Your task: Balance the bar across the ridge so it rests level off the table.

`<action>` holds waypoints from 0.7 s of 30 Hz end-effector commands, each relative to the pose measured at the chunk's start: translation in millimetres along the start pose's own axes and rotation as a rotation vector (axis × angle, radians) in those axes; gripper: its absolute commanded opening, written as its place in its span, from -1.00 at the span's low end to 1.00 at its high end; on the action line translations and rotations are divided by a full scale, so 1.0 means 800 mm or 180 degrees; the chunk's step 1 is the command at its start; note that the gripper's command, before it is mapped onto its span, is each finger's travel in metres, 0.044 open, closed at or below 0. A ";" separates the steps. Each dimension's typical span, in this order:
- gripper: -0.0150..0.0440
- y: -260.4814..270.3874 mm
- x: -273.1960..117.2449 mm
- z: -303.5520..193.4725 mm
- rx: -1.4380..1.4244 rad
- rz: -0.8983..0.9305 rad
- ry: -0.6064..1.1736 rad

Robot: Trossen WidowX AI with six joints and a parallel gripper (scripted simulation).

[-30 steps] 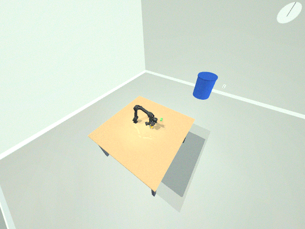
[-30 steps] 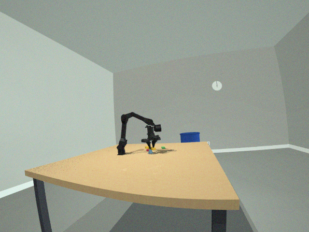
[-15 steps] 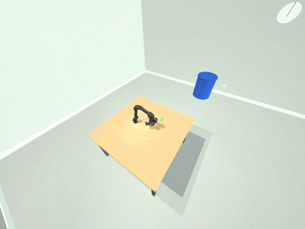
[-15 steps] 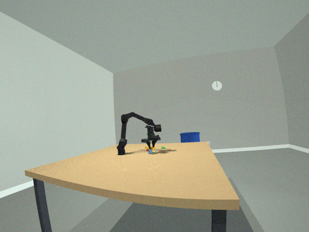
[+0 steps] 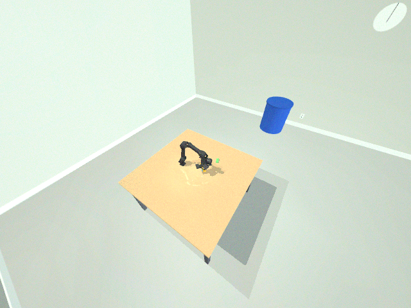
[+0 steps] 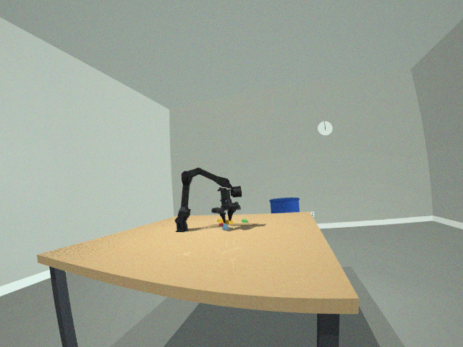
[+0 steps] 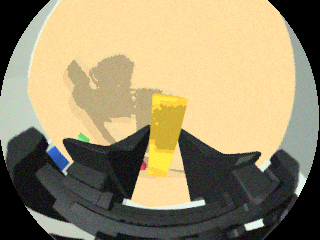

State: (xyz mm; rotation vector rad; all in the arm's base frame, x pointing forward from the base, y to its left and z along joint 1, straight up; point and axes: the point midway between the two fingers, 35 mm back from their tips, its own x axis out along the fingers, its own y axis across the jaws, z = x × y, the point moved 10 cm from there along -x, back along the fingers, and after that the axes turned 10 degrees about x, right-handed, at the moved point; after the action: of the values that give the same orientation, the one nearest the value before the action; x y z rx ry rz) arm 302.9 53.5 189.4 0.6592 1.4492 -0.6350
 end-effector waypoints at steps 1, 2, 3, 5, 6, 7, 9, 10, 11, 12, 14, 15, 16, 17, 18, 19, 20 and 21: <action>0.09 0.000 0.000 0.000 0.0000 0.0000 0.0000; 0.09 0.000 0.000 0.000 0.0000 0.0000 0.0000; 0.09 0.000 0.000 0.000 0.0000 0.0000 0.0000; 0.09 0.000 0.000 0.000 0.0000 0.0000 0.0000; 0.14 0.000 0.000 0.000 0.0000 0.0000 0.0000; 0.14 0.000 0.000 0.000 0.0000 0.0000 0.0000; 0.14 0.000 0.000 0.000 0.0000 0.0000 0.0000; 0.14 0.000 0.000 0.000 0.0000 0.0000 0.0000; 0.14 0.000 0.000 0.000 0.0000 0.0000 0.0000; 0.14 0.000 0.000 0.000 0.0000 0.0000 0.0000; 0.14 0.000 0.000 0.000 0.0000 0.0000 0.0000; 0.14 0.000 0.000 0.000 0.0000 0.0000 0.0000; 0.14 0.000 0.000 0.000 0.0000 0.0000 0.0000; 0.14 0.000 0.000 0.000 0.0000 0.0000 0.0000; 0.22 0.000 0.000 0.000 0.0000 0.0000 0.0000; 0.31 0.000 0.000 0.000 0.0000 0.0000 0.0000; 0.40 0.000 0.000 0.000 0.0000 0.0000 0.0000; 0.49 0.000 0.000 0.000 0.0000 0.0000 0.0000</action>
State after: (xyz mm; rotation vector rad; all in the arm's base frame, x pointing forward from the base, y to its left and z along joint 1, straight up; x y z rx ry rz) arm 302.9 53.5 189.4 0.6597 1.4492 -0.6347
